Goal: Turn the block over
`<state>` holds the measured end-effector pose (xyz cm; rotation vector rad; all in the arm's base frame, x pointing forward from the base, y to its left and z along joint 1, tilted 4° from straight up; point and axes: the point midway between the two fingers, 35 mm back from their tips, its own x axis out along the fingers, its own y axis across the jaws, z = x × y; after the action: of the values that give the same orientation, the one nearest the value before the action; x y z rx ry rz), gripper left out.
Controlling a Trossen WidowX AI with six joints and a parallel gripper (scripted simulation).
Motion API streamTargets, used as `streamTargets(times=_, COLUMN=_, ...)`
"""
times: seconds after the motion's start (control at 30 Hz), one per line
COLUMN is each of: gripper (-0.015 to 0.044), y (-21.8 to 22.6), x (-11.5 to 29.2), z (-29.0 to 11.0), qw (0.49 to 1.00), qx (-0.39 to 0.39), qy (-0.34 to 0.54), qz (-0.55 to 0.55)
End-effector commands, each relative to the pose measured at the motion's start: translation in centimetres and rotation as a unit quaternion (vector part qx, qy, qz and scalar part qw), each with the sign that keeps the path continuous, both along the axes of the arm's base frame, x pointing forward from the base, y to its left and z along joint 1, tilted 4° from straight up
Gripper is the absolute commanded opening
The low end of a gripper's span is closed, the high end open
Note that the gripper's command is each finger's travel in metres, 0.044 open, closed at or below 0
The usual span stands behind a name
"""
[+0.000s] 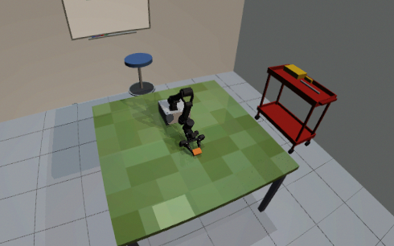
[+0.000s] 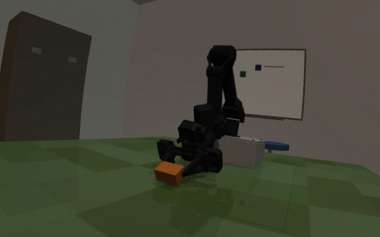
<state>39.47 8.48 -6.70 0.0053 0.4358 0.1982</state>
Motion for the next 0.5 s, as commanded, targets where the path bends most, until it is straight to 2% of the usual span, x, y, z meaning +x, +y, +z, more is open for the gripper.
streamTargets(times=0.0, gripper=0.0289, y=-0.04, x=0.04, z=0.09, qw=1.0, qx=0.002, qy=-0.002, qz=-0.002)
streamTargets(times=0.2, gripper=0.044, y=-0.04, x=0.04, z=0.09, qw=1.0, qx=0.002, qy=-0.002, qz=-0.002)
streamTargets(times=0.47, gripper=0.044, y=-0.04, x=0.04, z=0.09, qw=1.0, qx=0.002, qy=-0.002, qz=-0.002)
